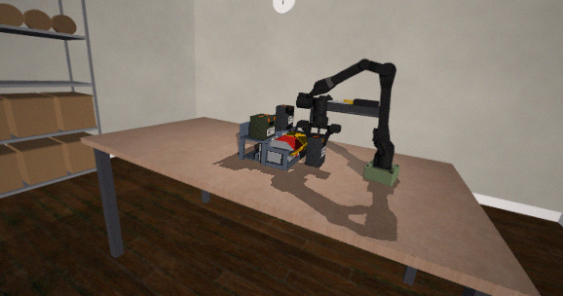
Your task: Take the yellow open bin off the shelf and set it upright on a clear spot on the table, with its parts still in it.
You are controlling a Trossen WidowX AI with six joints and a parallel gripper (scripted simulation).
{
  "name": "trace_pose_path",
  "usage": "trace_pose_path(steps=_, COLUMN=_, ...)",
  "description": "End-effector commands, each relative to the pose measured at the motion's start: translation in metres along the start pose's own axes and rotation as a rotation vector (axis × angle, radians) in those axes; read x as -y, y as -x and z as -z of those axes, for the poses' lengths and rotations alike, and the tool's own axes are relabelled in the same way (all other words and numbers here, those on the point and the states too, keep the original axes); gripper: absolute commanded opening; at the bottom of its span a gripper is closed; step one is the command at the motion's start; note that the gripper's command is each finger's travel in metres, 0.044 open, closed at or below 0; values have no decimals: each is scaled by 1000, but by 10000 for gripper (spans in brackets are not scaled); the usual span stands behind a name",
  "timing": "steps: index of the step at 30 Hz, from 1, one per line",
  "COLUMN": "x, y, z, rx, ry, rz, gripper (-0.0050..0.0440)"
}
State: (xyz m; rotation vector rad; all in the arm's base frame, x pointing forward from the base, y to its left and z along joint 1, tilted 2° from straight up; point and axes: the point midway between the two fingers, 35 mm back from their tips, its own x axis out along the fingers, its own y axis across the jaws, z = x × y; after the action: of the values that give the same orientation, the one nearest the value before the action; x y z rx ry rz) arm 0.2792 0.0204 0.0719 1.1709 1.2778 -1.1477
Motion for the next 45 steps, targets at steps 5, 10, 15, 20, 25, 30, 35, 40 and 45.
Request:
trace_pose_path(steps=5, x=2, y=22, z=51, rx=-6, ry=7, rz=-55, gripper=0)
trace_pose_path(steps=10, x=2, y=22, z=51, rx=-6, ry=7, rz=-55, gripper=0)
trace_pose_path(steps=15, x=2, y=22, z=51, rx=-6, ry=7, rz=-55, gripper=0)
trace_pose_path(steps=20, x=5, y=36, z=91, rx=-12, ry=7, rz=-55, gripper=0)
trace_pose_path(steps=25, x=5, y=36, z=91, rx=-12, ry=7, rz=-55, gripper=0)
trace_pose_path(steps=30, x=5, y=36, z=91, rx=-12, ry=7, rz=-55, gripper=0)
trace_pose_path(steps=35, x=5, y=33, z=86, rx=-13, ry=9, rz=-39, gripper=0)
trace_pose_path(steps=40, x=2, y=38, z=84, rx=-17, ry=7, rz=-55, gripper=0)
trace_pose_path(steps=45, x=2, y=38, z=84, rx=-17, ry=7, rz=-55, gripper=0)
